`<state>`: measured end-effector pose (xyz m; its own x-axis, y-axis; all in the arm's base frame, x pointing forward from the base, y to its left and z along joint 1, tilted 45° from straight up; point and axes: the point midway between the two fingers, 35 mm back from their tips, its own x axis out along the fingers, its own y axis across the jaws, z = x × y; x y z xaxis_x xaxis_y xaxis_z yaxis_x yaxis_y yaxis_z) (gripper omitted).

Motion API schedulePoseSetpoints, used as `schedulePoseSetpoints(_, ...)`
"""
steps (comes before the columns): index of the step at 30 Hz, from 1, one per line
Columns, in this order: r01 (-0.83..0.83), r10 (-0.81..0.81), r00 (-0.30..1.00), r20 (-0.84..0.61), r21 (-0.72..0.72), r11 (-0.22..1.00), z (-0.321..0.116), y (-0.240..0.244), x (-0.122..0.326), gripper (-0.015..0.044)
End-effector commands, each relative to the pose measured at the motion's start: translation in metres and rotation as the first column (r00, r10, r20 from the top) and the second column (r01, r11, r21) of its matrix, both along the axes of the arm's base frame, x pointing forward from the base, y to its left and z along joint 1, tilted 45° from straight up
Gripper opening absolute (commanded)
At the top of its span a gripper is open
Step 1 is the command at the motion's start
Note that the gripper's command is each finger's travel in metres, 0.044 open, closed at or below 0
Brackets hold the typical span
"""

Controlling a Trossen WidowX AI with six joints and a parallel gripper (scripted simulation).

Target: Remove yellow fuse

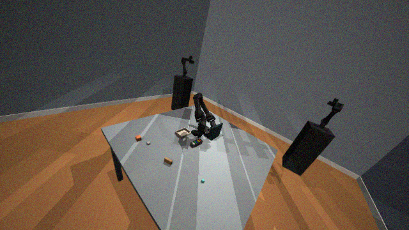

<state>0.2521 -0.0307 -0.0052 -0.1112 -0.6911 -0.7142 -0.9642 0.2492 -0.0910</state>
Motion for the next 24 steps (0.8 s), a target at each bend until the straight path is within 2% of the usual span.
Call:
schedulePoseSetpoints(1,-0.010,0.010,1.000,-0.002,-0.004,1.000,-0.002,-0.001,0.001,0.0074)
schedulePoseSetpoints(24,-0.010,0.010,1.000,-0.002,-0.005,1.000,-0.018,-0.016,-0.001,0.0074)
